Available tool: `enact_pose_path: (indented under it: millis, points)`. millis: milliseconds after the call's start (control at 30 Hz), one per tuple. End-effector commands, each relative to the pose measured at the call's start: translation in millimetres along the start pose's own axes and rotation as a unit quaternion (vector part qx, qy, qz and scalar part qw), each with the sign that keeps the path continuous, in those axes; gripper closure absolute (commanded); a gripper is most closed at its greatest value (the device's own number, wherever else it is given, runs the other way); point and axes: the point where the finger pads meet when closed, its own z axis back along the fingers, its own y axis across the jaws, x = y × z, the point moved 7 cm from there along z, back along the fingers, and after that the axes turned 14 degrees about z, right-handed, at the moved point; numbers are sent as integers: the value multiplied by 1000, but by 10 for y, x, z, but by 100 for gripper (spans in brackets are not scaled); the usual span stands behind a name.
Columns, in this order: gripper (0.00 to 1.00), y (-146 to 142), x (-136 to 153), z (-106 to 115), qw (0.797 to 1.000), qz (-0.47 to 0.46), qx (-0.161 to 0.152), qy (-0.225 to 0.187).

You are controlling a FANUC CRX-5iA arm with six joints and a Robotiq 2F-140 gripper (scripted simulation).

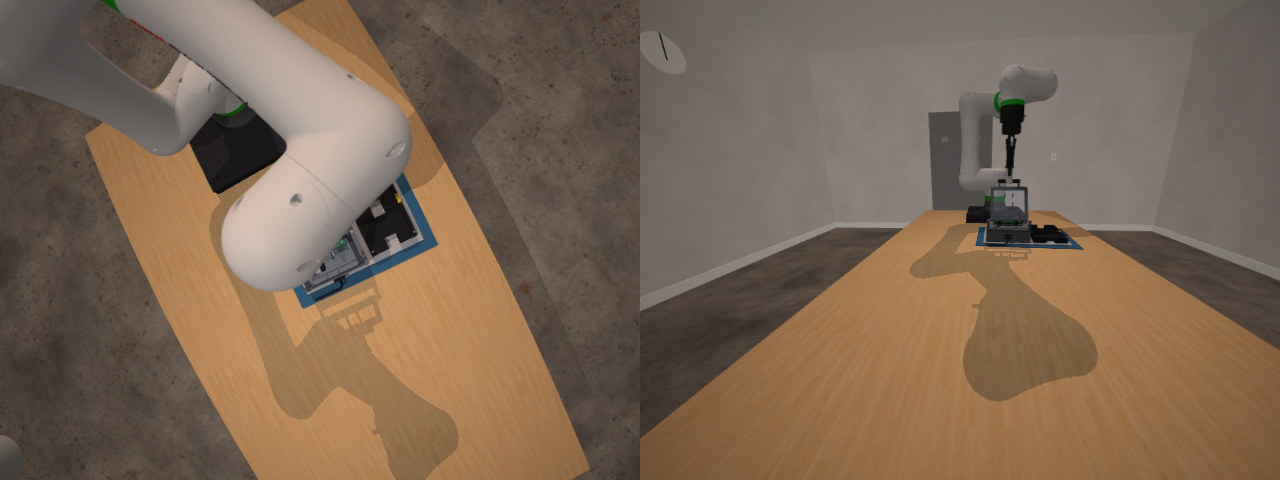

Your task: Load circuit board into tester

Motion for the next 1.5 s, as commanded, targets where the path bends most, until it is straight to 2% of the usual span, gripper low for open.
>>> enact_pose_path:
  millis: [0,1467]
  points:
    - [100,-10,-3,-6,1000,0,0,0]
    - [100,-517,-130,-559,1000,0,0,0]
